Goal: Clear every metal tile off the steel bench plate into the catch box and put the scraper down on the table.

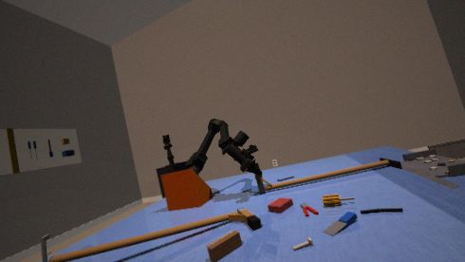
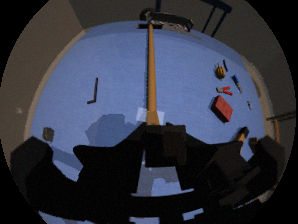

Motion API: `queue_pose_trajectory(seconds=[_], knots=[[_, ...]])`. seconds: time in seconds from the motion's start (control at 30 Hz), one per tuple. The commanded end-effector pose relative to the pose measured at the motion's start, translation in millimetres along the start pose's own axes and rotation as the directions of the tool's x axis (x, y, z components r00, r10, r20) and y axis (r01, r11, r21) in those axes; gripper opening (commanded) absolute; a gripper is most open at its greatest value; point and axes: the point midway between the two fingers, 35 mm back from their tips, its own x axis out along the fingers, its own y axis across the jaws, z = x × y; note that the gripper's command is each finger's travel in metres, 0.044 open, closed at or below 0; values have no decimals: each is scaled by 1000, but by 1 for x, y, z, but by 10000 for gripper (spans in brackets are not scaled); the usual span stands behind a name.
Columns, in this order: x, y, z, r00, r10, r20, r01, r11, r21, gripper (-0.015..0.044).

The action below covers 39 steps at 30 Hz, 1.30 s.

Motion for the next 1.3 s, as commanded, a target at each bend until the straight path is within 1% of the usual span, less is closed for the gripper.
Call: queue_pose_trajectory(seconds=[0.0,1.0,1.27], knots=[[-1,-9,2,1000,-21,6,21,1000,10,0],[-5,-46,0,997,-77,4,76,994,78,0],[-6,-42,-1,995,-97,1,96,989,108,0]])
